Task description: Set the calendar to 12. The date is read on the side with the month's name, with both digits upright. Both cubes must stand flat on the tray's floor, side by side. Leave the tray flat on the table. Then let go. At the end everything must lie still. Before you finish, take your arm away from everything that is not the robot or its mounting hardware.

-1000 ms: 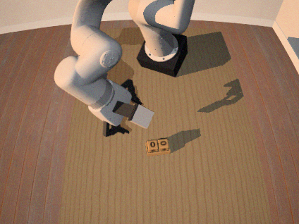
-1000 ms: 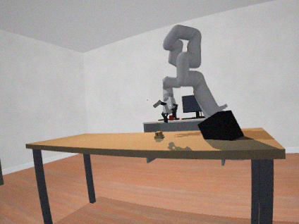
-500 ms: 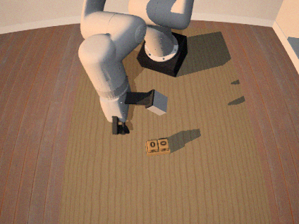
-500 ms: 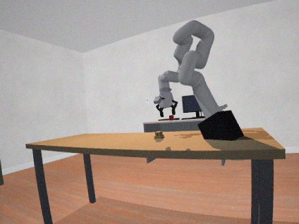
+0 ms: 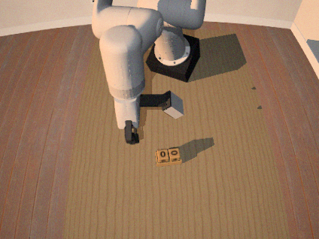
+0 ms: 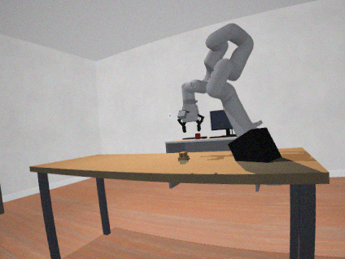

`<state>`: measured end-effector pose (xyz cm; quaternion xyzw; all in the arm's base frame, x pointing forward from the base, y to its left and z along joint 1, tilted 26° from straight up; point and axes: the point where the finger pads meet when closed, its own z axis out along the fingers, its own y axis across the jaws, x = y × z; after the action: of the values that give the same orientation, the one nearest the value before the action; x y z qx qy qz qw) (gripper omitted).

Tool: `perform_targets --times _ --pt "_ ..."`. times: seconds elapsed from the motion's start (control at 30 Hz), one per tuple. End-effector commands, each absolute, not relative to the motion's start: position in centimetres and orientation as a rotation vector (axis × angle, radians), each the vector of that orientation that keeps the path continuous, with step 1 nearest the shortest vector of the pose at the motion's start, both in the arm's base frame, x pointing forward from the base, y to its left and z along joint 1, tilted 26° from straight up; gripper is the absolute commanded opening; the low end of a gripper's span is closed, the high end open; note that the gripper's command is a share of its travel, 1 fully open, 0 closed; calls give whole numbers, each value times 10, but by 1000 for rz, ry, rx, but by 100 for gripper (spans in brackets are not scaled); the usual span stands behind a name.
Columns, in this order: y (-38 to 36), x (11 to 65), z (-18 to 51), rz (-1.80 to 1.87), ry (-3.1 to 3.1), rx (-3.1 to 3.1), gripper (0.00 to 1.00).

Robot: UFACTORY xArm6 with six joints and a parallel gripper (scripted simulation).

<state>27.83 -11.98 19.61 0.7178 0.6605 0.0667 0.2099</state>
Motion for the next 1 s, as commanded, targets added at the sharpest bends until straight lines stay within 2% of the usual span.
perform_targets --times 0.0,0.47,0.97 --pt "-120 279 198 187 1834 1993 100" --pt "-119 280 197 165 1899 1928 100" --pt "-108 289 190 2 2310 1397 100"
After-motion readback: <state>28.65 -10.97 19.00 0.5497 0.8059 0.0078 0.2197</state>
